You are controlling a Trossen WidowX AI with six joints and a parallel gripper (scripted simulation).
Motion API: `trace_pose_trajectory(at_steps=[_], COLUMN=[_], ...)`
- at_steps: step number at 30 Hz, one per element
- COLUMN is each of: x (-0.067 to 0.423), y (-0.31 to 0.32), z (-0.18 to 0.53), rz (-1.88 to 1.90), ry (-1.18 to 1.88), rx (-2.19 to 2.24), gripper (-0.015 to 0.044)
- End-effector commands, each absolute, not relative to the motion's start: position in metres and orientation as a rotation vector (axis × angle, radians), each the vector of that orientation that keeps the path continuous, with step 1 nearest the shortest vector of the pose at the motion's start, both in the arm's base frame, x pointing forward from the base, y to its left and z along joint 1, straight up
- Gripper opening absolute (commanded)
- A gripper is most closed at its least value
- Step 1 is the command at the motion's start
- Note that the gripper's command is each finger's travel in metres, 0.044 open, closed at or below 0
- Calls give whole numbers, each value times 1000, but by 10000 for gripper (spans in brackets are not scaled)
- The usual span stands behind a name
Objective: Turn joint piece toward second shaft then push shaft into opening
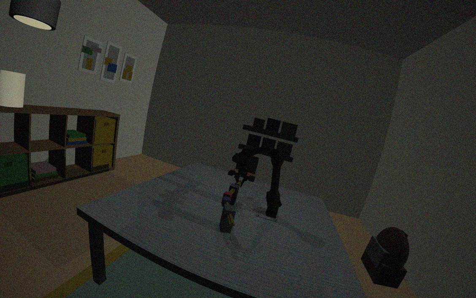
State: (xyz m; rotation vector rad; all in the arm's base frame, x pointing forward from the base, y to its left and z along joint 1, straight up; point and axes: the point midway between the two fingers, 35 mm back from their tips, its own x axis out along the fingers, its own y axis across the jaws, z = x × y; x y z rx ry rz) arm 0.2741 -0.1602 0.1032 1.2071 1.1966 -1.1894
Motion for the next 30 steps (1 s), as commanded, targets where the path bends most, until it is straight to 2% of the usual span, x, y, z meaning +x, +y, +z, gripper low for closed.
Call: trace_pose_trajectory(at_steps=[1, 30], x=[274, 274], y=[-153, -118], z=[103, 103], rz=[-1190, -1193], ry=[1192, 1196], rx=[1209, 1209], gripper=[0, 0])
